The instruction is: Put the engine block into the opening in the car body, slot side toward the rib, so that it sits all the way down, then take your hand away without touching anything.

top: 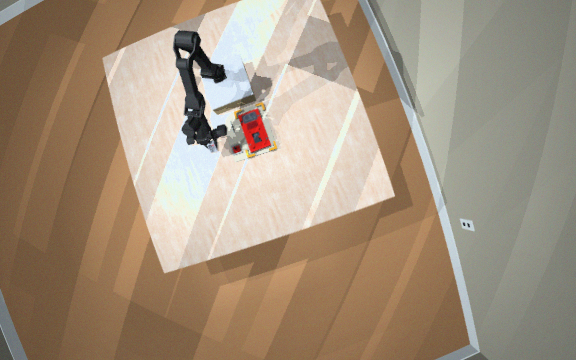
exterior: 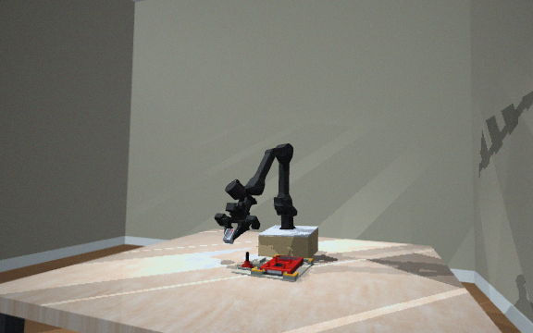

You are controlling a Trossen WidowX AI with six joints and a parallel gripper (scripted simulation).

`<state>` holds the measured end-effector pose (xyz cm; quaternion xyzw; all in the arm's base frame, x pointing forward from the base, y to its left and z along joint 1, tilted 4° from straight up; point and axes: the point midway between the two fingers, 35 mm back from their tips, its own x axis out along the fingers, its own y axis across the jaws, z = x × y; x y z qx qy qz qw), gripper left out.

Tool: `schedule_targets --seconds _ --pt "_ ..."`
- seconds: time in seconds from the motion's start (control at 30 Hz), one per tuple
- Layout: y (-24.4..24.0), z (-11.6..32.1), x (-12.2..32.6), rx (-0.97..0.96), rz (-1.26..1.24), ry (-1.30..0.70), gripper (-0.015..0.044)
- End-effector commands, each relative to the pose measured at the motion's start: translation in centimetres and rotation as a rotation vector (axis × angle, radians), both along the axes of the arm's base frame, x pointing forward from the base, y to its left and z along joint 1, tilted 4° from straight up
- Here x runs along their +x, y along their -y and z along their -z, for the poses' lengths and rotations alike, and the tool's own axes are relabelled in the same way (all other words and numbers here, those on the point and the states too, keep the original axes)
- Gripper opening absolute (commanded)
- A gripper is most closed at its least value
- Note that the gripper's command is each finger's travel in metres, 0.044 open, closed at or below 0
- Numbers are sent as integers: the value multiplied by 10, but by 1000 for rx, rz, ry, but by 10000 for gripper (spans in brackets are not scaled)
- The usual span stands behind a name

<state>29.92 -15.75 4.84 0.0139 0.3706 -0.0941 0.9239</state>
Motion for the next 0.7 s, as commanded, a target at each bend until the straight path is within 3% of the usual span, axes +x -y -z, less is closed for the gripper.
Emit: schedule_targets --seconds 0.0,0.67 --pt "-1 8 0 1 -8 2 0" --pt "1 46 3 1 -8 1 0"
